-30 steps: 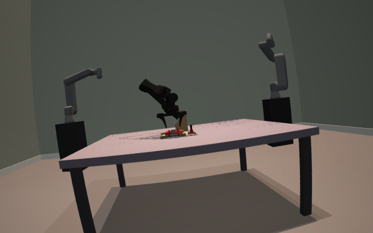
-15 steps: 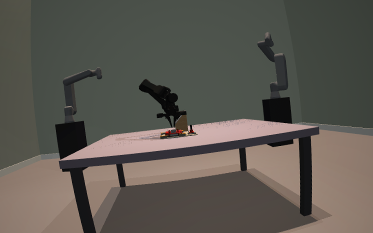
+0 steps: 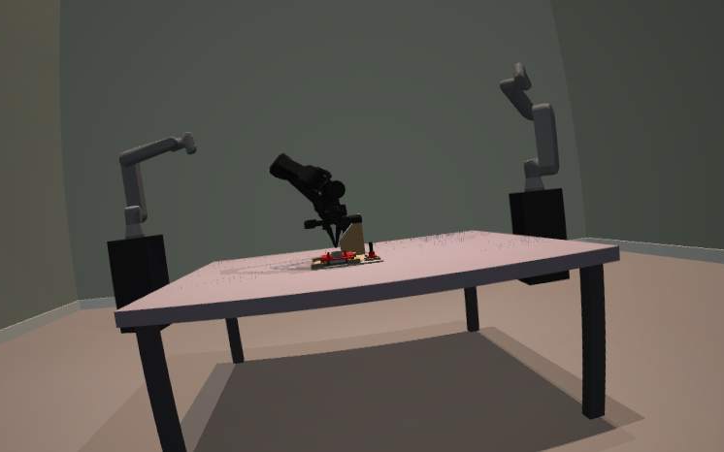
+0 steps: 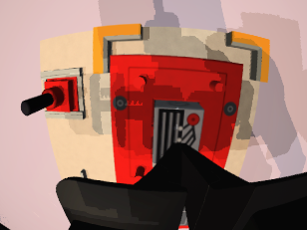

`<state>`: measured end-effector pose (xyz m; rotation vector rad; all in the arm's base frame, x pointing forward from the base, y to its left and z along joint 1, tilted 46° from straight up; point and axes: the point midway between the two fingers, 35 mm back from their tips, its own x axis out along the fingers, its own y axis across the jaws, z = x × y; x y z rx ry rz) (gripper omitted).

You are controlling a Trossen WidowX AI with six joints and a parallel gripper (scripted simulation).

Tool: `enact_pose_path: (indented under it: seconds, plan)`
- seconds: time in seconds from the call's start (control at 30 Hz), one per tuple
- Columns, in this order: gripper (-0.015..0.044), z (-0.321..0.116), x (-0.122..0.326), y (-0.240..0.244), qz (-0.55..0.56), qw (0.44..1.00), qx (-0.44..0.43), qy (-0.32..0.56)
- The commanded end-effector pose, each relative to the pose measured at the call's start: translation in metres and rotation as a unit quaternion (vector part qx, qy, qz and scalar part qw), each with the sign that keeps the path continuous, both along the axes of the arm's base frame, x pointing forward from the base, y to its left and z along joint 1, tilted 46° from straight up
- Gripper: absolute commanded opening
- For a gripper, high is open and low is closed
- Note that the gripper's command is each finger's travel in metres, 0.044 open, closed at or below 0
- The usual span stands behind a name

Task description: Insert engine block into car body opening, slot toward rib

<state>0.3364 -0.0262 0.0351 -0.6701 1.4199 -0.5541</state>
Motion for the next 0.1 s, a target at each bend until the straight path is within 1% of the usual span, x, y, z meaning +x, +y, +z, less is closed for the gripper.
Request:
enact_pose_path:
  seconds: [0.0, 0.07]
  plan:
    - [0.0, 0.0002, -0.0003, -0.0004, -0.002, 1.0, 0.0, -0.001]
    - [0.0, 0.0002, -0.0003, -0.0004, -0.002, 1.0, 0.0, -0.001]
